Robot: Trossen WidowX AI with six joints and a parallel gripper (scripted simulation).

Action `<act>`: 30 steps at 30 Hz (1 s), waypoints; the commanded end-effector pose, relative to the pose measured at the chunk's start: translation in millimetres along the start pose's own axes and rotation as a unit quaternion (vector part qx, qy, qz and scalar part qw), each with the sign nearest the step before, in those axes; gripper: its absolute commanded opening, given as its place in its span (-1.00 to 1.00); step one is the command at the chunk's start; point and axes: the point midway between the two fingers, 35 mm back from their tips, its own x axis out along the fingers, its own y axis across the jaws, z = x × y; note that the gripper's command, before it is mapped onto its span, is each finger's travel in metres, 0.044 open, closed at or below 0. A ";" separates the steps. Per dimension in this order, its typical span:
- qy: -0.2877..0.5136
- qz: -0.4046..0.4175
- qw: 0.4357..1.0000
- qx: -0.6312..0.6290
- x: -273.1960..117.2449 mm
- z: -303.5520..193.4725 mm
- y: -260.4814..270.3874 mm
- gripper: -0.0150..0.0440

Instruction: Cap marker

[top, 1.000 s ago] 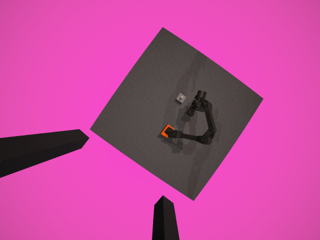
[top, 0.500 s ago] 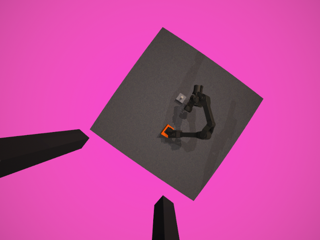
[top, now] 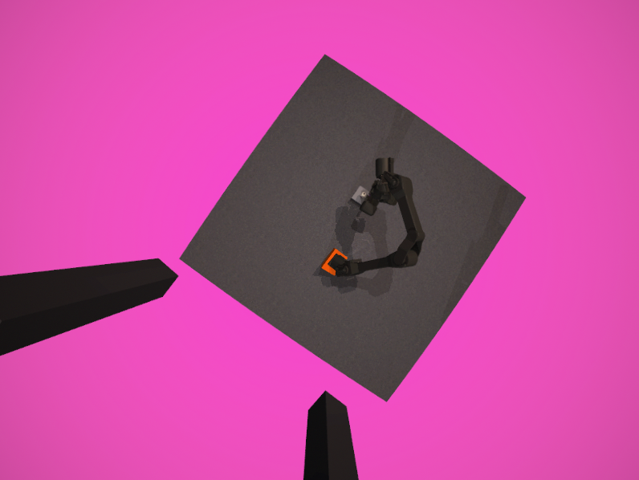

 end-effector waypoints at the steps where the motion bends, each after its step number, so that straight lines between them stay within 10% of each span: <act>1: 0.000 -0.004 1.000 0.001 -3.1 -12.0 0.6 -0.49; 30: -0.002 -0.007 1.000 0.008 11.1 -35.9 2.6 -0.49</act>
